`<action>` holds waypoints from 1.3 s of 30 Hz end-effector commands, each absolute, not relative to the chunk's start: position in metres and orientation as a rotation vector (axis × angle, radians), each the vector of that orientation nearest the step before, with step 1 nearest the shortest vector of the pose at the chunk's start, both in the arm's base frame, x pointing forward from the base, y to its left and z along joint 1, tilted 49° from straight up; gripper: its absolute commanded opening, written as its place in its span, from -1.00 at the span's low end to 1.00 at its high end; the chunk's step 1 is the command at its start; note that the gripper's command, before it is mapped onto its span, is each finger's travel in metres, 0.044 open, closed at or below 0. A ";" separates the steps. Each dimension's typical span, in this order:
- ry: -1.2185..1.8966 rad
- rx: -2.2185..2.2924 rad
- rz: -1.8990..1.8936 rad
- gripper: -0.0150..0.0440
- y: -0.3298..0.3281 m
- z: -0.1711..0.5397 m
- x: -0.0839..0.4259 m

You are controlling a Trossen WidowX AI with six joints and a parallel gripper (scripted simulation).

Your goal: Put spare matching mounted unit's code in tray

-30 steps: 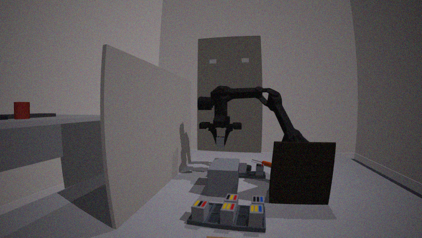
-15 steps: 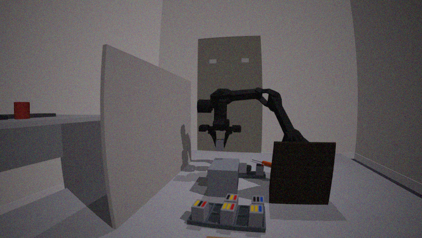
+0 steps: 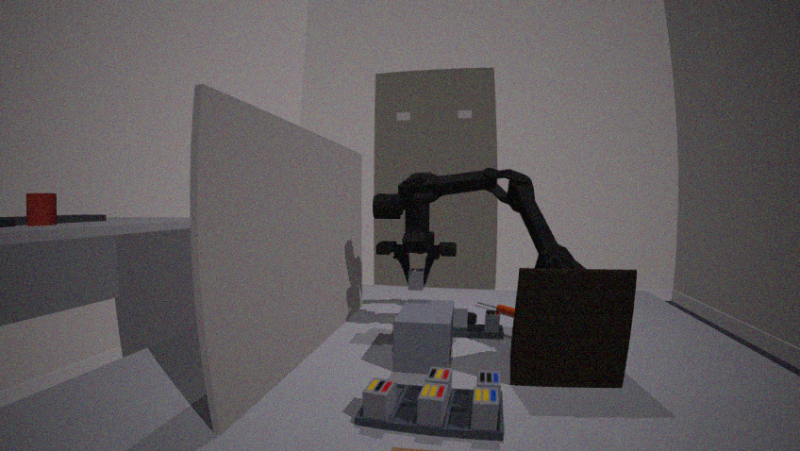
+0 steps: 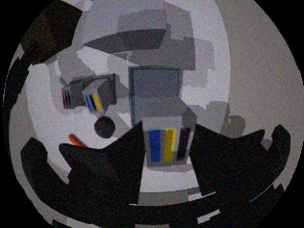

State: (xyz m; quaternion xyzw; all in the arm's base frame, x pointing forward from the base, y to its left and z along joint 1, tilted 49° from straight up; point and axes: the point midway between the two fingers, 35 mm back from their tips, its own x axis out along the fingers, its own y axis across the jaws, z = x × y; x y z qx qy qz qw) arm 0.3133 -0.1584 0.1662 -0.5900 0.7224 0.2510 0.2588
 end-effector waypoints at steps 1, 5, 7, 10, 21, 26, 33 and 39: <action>1.960 -1.604 0.683 -0.49 -0.161 0.164 0.312; 1.960 -1.604 0.683 -0.49 -0.164 0.161 0.312; 1.960 -1.604 0.683 -0.49 -0.165 0.160 0.312; 1.959 -1.604 0.683 -0.49 -0.167 0.159 0.312; 1.959 -1.604 0.682 -0.49 -0.174 0.153 0.310; 1.959 -1.604 0.682 -0.49 -0.177 0.150 0.310; 1.959 -1.604 0.682 -0.49 -0.181 0.146 0.309; 1.959 -1.604 0.681 -0.49 -0.184 0.143 0.308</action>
